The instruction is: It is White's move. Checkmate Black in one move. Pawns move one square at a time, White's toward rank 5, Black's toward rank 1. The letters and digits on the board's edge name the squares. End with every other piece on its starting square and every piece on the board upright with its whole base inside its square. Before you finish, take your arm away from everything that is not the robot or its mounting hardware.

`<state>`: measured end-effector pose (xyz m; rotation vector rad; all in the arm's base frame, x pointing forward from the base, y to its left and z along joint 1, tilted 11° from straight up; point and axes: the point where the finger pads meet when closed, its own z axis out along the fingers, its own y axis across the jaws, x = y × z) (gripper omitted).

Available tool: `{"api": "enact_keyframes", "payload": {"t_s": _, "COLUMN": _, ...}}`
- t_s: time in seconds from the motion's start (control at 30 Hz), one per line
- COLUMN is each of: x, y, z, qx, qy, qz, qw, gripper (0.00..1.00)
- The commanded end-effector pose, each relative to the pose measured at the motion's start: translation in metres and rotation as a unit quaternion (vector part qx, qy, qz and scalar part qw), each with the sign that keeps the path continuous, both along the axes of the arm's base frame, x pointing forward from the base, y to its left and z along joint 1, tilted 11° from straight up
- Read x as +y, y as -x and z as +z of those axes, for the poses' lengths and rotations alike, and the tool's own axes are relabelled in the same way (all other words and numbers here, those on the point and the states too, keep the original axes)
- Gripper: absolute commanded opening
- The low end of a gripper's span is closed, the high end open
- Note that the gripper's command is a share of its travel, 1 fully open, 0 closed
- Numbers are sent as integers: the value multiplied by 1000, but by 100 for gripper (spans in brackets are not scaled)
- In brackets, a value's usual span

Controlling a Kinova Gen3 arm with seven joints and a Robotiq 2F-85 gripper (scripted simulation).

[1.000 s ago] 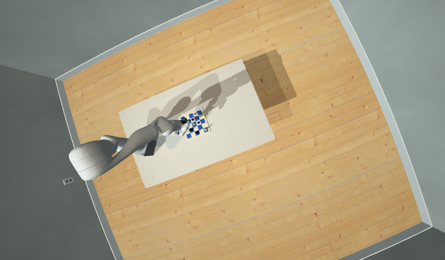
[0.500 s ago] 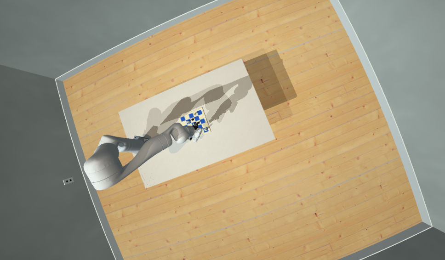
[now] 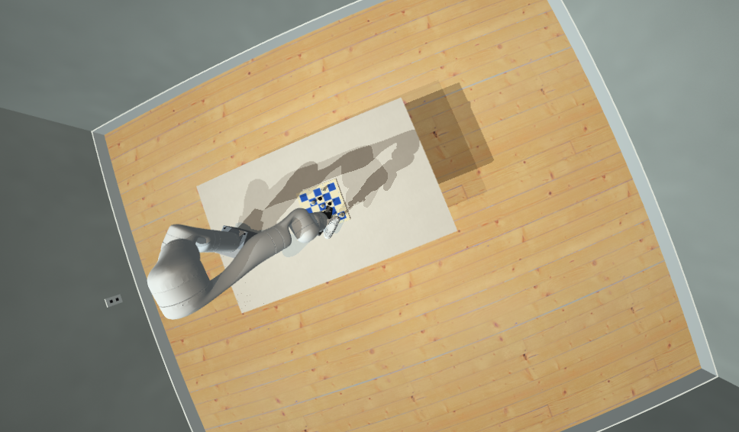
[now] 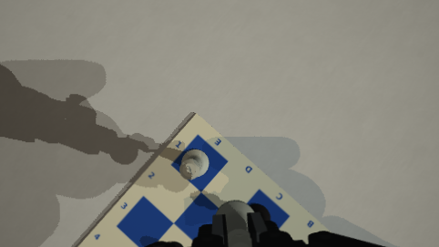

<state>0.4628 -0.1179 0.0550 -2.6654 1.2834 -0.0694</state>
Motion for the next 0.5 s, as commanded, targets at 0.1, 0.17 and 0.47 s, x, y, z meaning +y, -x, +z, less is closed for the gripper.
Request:
{"api": "enact_keyframes", "payload": {"t_s": 0.1, "x": 0, "y": -1, "z": 0, "qx": -1, "qy": 0, "qz": 0, "qw": 1000, "gripper": 0}}
{"api": "enact_keyframes", "payload": {"t_s": 0.17, "x": 0, "y": -1, "z": -3, "qx": -1, "qy": 0, "qz": 0, "qw": 1000, "gripper": 0}}
{"api": "enact_keyframes", "payload": {"t_s": 0.47, "x": 4, "y": -4, "z": -31, "qx": -1, "qy": 0, "qz": 0, "qw": 1000, "gripper": 0}}
